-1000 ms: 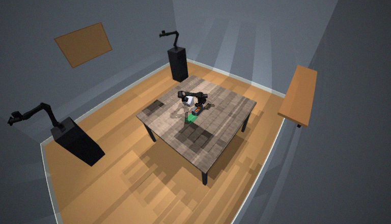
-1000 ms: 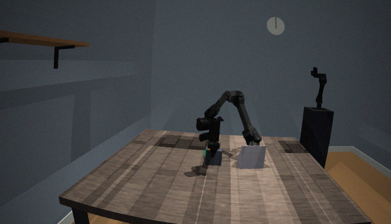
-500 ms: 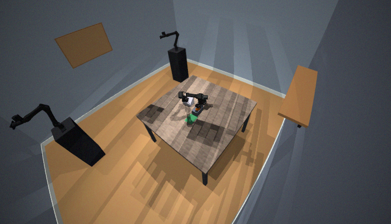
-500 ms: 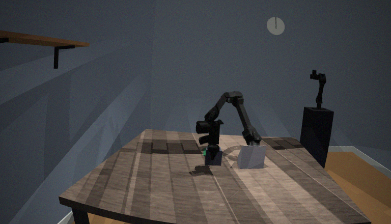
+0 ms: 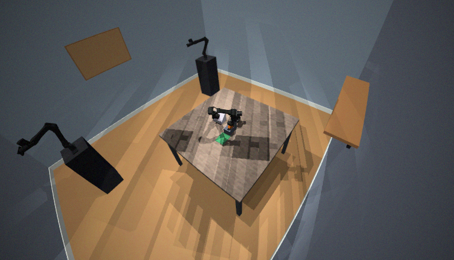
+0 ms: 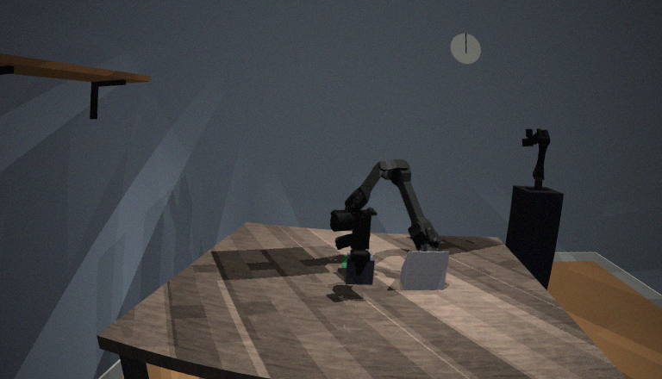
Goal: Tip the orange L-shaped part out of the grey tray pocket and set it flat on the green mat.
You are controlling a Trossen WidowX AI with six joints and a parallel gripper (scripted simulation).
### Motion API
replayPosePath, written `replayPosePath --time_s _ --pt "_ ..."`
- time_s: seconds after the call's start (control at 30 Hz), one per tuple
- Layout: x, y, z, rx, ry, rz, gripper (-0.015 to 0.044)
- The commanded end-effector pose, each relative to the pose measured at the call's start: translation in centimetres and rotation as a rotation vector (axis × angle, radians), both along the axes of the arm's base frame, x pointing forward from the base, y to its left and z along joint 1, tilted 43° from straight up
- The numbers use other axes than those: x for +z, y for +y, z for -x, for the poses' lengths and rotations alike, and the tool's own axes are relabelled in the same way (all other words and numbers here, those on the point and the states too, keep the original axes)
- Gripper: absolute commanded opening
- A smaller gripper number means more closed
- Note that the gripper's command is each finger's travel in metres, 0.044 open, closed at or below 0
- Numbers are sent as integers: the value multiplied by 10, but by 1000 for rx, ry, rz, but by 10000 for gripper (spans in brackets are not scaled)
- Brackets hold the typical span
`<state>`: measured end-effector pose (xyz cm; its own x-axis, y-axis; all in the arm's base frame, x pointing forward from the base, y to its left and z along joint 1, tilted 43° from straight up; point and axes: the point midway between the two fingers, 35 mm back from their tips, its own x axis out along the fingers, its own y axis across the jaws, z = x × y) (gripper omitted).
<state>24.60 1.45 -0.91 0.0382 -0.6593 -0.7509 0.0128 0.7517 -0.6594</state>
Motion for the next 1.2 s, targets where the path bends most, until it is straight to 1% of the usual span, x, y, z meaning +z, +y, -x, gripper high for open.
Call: replayPosePath --time_s 0.0,0.03,0.27,0.53,0.67,0.83,1.17 --pt "0 -4 3 3 9 20 180" --pt "0 0 0 0 0 0 180" --pt "0 2 0 0 1 2 180" --pt "5 16 3 3 9 18 180" --pt "28 35 0 4 10 15 180" --pt "79 69 6 3 11 16 180" --pt "78 70 4 21 -2 12 180"
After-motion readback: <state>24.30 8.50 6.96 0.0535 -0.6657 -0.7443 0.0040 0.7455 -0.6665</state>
